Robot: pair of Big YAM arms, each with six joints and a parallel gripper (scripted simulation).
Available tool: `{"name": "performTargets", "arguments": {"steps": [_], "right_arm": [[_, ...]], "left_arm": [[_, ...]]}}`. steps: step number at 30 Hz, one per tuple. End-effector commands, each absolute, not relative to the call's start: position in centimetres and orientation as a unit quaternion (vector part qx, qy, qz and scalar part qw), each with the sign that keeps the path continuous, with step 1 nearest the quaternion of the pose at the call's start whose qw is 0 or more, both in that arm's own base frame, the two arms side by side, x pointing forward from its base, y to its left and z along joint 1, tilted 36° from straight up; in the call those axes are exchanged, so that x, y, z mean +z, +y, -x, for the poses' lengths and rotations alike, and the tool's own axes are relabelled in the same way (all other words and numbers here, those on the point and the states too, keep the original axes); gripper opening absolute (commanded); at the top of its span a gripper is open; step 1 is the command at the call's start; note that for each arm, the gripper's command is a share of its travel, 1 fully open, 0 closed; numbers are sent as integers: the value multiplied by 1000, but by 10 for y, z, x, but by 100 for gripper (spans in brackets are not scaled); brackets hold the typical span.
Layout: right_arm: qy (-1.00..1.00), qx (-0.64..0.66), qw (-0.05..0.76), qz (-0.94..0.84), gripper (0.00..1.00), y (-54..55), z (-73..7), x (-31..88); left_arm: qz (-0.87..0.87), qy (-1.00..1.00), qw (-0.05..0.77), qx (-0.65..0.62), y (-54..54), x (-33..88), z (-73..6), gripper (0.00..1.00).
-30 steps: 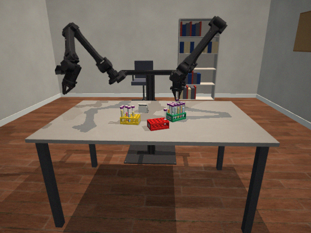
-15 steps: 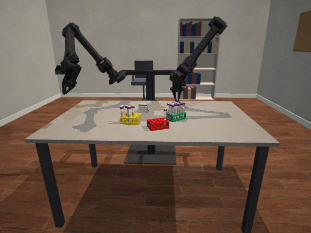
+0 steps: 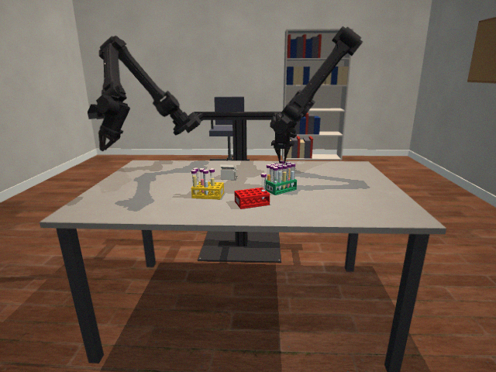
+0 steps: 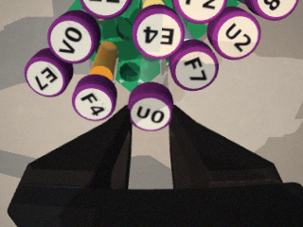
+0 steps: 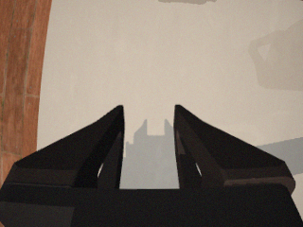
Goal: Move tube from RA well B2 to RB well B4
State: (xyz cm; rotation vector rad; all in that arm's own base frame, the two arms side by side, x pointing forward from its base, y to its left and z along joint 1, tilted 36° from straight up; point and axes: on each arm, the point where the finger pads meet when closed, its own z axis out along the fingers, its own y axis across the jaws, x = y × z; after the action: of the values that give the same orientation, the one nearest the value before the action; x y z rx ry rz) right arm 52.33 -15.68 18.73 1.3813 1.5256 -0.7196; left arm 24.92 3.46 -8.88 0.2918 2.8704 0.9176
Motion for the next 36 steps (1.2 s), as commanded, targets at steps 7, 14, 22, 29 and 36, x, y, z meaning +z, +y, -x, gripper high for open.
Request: {"name": "performTargets", "arguments": {"steps": [7, 14, 22, 29, 36], "right_arm": [[615, -284, 472, -565, 30, -155, -530, 199], [615, -284, 472, -565, 30, -155, -530, 199], [615, -284, 472, -565, 30, -155, -530, 199], [615, -284, 472, -565, 30, -155, -530, 199], [615, -284, 472, -565, 30, -155, -530, 199]], "left_arm": [[-99, 946, 47, 304, 43, -97, -244, 0], [-99, 946, 48, 304, 44, -99, -247, 0], [-99, 946, 48, 304, 44, -100, -247, 0], [-99, 946, 48, 304, 44, -100, -247, 0], [-99, 946, 48, 304, 44, -100, -247, 0]]}}
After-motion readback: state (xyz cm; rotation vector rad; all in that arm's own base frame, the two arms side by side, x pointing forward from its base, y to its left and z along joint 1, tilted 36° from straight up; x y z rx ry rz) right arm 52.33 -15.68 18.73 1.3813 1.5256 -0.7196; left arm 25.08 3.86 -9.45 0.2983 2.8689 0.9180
